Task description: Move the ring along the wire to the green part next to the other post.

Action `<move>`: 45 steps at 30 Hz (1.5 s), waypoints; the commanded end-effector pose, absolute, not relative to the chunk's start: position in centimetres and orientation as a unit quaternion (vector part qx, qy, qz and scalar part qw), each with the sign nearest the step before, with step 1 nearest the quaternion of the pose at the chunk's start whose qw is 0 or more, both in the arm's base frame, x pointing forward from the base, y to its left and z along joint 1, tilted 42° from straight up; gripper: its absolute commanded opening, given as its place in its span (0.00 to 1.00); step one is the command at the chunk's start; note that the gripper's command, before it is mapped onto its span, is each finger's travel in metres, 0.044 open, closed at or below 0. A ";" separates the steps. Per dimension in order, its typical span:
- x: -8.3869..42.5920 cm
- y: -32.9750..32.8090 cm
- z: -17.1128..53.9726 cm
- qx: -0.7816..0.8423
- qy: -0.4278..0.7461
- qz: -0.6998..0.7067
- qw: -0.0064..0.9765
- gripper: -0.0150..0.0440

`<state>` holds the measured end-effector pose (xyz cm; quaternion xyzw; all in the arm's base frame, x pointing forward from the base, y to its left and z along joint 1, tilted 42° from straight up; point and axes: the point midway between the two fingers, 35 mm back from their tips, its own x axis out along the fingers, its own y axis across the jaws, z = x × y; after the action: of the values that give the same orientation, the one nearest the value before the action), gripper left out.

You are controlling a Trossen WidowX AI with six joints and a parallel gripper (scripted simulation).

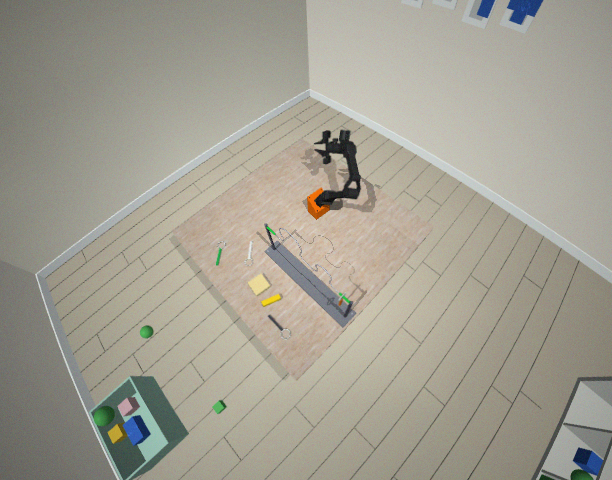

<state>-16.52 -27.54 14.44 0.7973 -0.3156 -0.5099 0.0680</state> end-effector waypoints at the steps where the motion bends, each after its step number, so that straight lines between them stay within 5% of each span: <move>1: -14.7 -29.5 15.3 0.783 -0.264 -0.545 0.138 0.53; 25: 0.1 -37.0 20.8 0.614 -0.006 -0.600 0.513 0.53; 45: 15.4 -36.0 27.8 0.377 0.109 -0.518 0.760 0.53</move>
<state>12.96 -36.80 26.12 0.4238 0.1014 -0.5356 0.7233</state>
